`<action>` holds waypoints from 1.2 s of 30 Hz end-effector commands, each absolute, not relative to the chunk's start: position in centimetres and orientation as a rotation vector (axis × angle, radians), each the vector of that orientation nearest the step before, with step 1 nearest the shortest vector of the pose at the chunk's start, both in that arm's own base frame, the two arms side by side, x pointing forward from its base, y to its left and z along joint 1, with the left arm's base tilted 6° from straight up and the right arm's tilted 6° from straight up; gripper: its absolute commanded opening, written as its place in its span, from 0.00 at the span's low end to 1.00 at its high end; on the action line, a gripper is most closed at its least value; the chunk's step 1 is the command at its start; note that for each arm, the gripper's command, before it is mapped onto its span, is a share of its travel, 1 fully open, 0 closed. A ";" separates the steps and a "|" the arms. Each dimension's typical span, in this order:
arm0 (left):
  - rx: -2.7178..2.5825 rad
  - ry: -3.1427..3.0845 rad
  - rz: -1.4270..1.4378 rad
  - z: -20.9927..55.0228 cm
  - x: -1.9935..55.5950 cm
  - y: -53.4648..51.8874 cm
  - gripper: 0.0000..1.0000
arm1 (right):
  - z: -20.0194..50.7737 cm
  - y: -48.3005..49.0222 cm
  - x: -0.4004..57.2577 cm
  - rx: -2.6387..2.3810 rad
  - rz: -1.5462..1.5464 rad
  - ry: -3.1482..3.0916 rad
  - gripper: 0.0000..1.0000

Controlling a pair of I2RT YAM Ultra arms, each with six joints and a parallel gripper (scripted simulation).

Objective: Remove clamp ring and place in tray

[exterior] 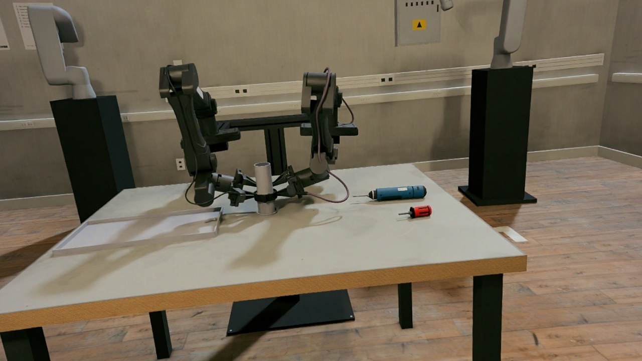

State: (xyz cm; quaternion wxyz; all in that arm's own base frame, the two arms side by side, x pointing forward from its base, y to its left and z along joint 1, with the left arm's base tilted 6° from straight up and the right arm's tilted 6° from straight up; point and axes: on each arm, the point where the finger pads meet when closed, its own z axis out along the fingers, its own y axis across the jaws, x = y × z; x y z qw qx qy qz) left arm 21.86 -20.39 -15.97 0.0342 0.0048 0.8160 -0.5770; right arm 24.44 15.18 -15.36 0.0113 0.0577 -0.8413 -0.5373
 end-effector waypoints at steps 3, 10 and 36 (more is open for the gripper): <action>0.035 2.499 -1.782 -15.6 21.9 -20.6 0.30 | -14.8 15.9 24.3 0.206 -1.712 -2.606 0.30; 0.036 2.499 -1.783 -15.6 21.9 -20.6 0.30 | -14.7 15.9 24.7 0.218 -1.718 -2.612 0.30; 0.037 2.499 -1.783 -15.6 21.9 -20.6 0.30 | -14.5 15.7 25.2 0.218 -1.724 -2.622 0.30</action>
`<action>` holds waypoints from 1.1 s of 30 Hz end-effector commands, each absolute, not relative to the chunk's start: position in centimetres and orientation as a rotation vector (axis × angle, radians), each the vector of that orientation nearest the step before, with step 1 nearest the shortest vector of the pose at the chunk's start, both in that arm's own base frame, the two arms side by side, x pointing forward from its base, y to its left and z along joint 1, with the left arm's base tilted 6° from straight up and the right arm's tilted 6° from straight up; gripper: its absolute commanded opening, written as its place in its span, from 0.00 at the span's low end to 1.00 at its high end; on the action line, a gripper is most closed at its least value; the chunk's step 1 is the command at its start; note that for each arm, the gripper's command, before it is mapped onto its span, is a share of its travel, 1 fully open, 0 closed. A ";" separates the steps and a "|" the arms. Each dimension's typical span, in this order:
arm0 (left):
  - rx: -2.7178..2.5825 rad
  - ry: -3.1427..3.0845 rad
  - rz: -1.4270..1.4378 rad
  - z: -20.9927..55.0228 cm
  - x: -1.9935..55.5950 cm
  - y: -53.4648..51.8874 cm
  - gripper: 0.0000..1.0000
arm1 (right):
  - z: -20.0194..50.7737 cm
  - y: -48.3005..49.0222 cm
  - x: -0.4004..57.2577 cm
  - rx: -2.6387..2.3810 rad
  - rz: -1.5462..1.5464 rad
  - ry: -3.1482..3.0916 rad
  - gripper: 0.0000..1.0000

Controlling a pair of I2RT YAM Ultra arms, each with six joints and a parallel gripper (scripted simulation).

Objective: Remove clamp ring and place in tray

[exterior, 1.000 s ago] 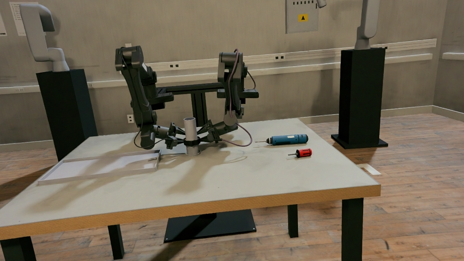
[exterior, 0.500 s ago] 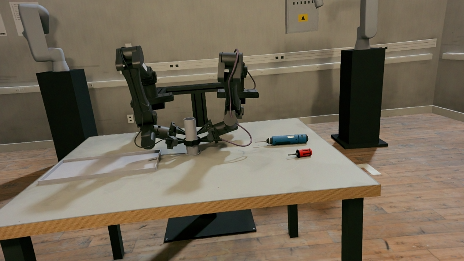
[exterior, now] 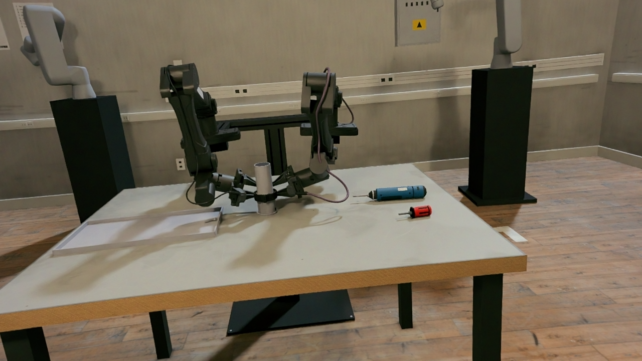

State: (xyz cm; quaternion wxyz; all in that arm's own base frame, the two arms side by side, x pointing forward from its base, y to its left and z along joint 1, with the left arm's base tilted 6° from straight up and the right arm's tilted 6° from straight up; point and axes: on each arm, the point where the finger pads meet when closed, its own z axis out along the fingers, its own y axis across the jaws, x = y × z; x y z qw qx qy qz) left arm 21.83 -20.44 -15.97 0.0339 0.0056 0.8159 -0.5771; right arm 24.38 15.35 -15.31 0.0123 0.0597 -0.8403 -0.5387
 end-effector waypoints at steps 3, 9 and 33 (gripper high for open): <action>0.063 2.479 -1.793 -15.0 22.2 -20.9 0.30 | -14.5 15.7 25.3 0.218 -1.726 -2.625 0.30; 0.037 2.498 -1.784 -15.5 21.9 -20.6 0.30 | -14.4 15.6 25.7 0.218 -1.729 -2.630 0.30; 0.054 2.489 -1.796 -14.9 21.8 -20.8 0.30 | -14.3 15.4 26.1 0.219 -1.733 -2.637 0.30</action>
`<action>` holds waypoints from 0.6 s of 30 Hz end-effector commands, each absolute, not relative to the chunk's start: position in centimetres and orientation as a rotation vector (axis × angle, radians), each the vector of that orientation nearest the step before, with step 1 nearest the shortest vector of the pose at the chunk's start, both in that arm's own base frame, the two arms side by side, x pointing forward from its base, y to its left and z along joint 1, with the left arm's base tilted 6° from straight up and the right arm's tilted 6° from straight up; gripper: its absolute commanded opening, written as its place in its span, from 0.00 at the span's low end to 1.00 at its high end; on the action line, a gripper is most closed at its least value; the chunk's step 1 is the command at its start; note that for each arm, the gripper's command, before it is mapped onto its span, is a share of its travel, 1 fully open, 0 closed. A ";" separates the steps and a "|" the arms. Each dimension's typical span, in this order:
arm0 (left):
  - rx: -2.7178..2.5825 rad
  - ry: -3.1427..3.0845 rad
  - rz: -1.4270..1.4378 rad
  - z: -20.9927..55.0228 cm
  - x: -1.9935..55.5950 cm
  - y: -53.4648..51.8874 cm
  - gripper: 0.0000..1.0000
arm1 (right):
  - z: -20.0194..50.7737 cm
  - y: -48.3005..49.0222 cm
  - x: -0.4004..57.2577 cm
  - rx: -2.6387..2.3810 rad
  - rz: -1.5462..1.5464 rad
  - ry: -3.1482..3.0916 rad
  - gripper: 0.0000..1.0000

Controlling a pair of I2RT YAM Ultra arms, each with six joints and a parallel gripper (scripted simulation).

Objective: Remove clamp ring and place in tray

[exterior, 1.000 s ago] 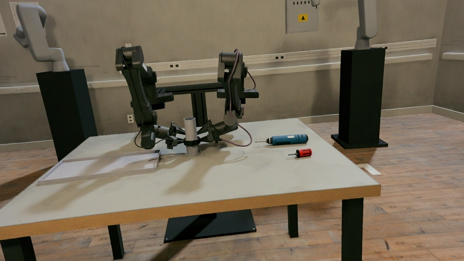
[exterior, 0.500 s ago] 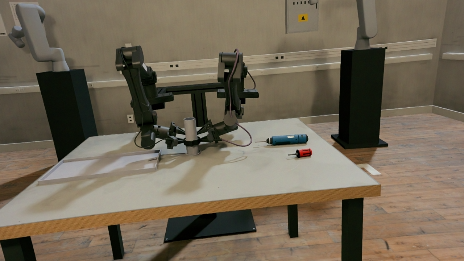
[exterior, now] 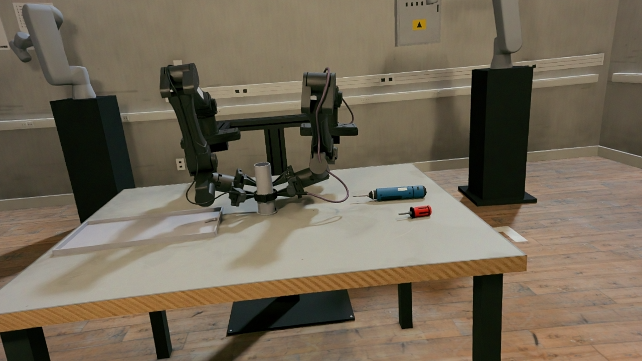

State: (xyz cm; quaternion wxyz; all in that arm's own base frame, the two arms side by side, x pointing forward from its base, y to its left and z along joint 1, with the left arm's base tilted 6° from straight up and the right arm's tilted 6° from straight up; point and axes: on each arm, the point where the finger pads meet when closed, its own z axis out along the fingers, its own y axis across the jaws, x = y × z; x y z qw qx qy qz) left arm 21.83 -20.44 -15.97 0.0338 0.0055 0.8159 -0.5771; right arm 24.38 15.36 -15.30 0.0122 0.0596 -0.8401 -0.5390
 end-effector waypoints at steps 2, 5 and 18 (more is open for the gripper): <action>0.054 2.489 -1.796 -14.9 21.8 -20.8 0.30 | -14.3 15.4 26.1 0.219 -1.733 -2.637 0.30; 0.049 2.493 -1.798 -14.8 21.6 -20.8 0.30 | -14.2 15.3 26.2 0.217 -1.735 -2.643 0.30; 0.047 2.495 -1.799 -14.8 21.5 -20.7 0.30 | -14.6 15.4 26.0 0.207 -1.731 -2.633 0.30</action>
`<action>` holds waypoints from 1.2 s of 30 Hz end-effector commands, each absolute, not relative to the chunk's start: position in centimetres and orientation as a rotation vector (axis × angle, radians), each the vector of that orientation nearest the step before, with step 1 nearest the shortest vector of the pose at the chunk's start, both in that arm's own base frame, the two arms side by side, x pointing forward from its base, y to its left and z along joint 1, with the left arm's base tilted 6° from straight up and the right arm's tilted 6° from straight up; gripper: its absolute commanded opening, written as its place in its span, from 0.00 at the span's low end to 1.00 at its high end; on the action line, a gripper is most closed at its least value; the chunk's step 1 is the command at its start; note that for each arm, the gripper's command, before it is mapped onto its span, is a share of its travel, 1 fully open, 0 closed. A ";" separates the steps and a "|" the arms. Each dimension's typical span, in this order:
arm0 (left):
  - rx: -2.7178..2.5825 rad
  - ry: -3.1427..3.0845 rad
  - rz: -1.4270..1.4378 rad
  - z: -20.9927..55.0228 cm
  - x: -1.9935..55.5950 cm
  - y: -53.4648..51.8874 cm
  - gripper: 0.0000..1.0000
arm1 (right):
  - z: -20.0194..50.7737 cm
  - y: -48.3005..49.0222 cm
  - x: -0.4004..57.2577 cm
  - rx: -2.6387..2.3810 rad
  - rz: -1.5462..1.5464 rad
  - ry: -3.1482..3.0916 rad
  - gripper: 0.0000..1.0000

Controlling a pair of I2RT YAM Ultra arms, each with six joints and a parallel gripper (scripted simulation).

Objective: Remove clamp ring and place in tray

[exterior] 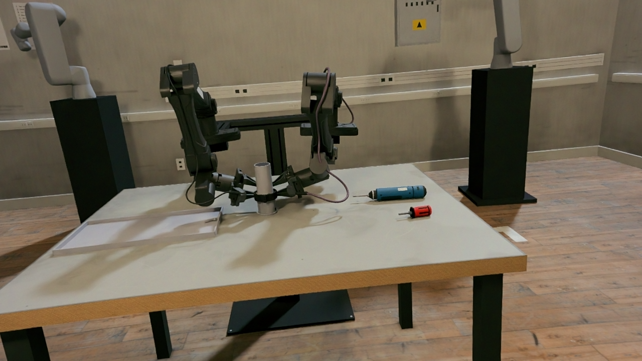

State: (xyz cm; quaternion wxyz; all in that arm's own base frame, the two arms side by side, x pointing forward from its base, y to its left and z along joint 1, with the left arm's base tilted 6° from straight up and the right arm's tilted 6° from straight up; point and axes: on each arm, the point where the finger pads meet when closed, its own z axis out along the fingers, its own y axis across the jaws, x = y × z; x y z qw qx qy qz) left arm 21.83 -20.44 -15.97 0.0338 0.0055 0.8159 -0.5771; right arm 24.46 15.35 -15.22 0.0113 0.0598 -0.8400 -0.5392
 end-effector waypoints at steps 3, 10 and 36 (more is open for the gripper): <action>0.046 2.496 -1.800 -14.8 21.5 -20.7 0.30 | -14.6 15.3 26.0 0.203 -1.732 -2.634 0.30; 0.045 2.497 -1.800 -14.8 21.5 -20.7 0.30 | -14.7 15.3 25.9 0.196 -1.730 -2.630 0.30; 0.044 2.498 -1.801 -14.7 21.4 -20.7 0.30 | -14.8 15.4 25.7 0.201 -1.728 -2.625 0.30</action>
